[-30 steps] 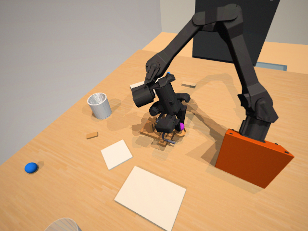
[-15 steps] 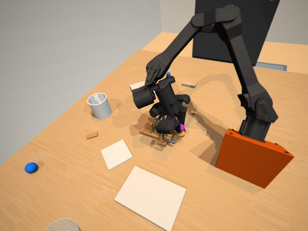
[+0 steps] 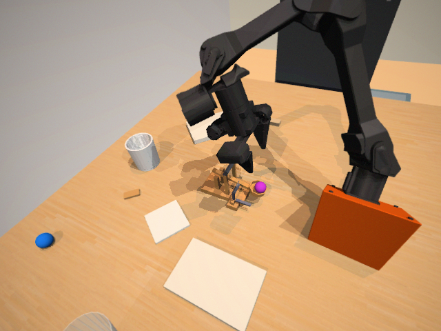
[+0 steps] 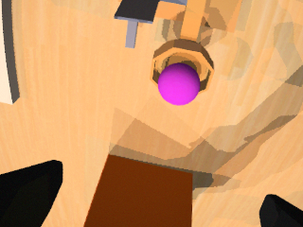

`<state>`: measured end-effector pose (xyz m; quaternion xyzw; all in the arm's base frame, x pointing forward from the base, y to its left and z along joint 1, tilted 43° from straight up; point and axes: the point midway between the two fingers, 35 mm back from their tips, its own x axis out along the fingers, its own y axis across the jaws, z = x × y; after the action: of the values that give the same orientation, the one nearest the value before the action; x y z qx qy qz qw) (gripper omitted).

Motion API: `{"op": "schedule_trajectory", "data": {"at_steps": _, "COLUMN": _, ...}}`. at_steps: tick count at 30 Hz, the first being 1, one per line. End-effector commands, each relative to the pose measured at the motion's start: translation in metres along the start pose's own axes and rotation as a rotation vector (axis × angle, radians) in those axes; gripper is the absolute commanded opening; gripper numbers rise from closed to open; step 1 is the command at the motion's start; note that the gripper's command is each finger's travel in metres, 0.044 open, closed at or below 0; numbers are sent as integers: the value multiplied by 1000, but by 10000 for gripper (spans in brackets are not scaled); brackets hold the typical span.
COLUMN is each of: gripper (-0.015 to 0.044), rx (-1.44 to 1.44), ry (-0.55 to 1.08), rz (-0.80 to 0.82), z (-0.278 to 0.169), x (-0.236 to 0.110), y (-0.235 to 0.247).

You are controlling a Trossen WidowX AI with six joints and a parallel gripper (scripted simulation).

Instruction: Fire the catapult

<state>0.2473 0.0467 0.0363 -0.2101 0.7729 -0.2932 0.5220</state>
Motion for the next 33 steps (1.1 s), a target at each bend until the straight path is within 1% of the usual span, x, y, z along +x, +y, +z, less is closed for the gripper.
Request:
{"op": "schedule_trajectory", "data": {"at_steps": 1, "gripper": 440, "rx": -1, "ry": -6, "rz": 3, "z": 7, "x": 3, "y": 0}}
{"op": "schedule_trajectory", "data": {"at_steps": 11, "gripper": 440, "rx": 1, "ry": -330, "rz": 74, "z": 95, "x": -43, "y": 17}}
{"op": "schedule_trajectory", "data": {"at_steps": 23, "gripper": 440, "rx": 72, "ry": -718, "rz": 72, "z": 189, "x": -127, "y": 14}}
{"op": "schedule_trajectory", "data": {"at_steps": 29, "gripper": 440, "rx": 145, "ry": -895, "rz": 37, "z": 226, "x": -175, "y": -1}}
{"op": "schedule_trajectory", "data": {"at_steps": 33, "gripper": 440, "rx": 202, "ry": -957, "rz": 15, "z": 230, "x": -191, "y": -19}}
